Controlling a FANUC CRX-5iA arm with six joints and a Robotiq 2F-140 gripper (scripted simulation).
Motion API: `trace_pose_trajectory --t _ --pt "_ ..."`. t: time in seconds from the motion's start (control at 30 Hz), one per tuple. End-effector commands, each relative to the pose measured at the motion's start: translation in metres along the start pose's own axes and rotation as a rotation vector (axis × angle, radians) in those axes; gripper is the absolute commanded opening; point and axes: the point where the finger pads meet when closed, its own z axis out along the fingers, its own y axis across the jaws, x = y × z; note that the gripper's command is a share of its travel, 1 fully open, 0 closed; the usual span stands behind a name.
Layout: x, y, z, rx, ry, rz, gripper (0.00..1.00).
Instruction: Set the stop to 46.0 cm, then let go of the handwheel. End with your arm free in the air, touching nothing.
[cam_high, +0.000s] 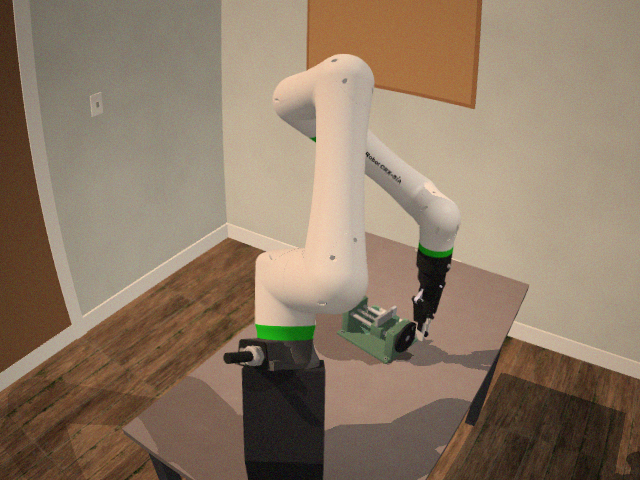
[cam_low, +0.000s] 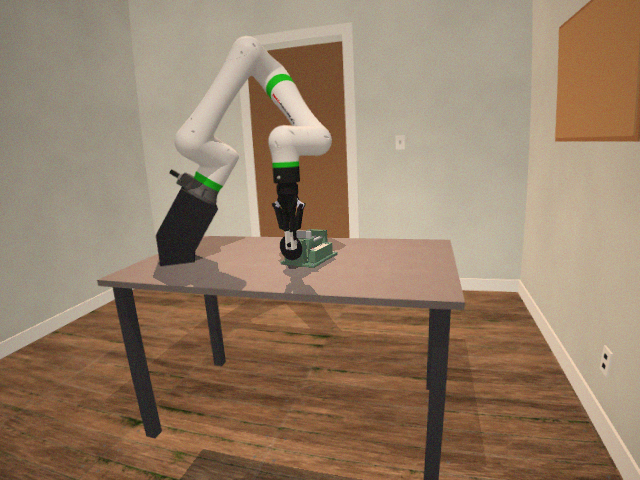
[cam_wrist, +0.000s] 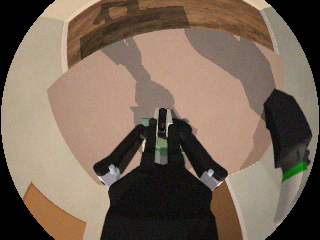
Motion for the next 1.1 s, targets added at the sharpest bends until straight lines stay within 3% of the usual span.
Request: trace_pose_trajectory --t 0.0,1.07 --pt "0.0 0.002 -0.002 0.0 0.0 0.0 0.04" --pt "0.0 0.032 -0.011 0.0 0.0 0.0 0.04"
